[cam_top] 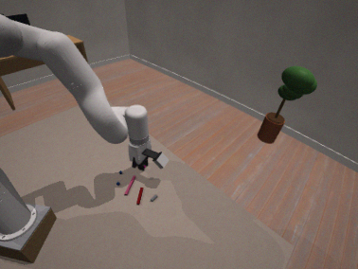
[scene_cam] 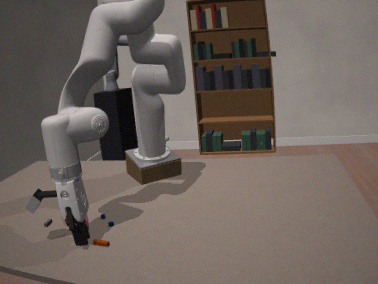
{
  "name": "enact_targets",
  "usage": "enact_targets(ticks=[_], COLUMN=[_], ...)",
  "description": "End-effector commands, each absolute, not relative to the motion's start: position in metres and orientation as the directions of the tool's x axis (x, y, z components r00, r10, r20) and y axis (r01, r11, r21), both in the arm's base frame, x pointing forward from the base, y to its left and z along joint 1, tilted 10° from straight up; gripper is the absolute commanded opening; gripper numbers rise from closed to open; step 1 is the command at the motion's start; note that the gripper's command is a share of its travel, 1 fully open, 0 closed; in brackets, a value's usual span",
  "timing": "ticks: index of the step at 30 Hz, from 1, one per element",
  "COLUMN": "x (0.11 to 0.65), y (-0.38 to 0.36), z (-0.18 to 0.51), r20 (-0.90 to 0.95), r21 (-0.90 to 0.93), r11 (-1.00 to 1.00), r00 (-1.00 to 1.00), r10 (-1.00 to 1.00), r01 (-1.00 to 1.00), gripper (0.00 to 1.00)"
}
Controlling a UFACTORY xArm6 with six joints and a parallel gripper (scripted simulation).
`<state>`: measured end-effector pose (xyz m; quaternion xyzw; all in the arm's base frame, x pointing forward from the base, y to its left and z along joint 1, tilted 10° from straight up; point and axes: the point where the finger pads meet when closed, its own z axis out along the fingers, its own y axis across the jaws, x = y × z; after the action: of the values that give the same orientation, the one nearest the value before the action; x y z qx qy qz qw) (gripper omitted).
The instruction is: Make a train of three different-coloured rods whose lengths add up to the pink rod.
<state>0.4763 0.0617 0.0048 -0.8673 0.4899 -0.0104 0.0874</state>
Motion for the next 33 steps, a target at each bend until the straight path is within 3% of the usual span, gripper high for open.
enact_targets(ticks=[1,11,12,33], x=[0.4777,0.4777,0.4777,0.4777], y=[0.0617,0.0617,0.0617,0.0617], z=[0.0062,0.0062,0.0062,0.0062], r20=[-0.066,-0.066,-0.066,-0.066], r21=[-0.165,-0.165,-0.165,-0.165], r11=[-0.504,-0.504,-0.504,-0.504], r00=[0.520,0.520,0.520,0.520], r10=[-0.852,-0.852,-0.852,-0.852], r01=[-0.848,-0.848,-0.848,-0.848], gripper=[0.24,0.24,0.04,0.04])
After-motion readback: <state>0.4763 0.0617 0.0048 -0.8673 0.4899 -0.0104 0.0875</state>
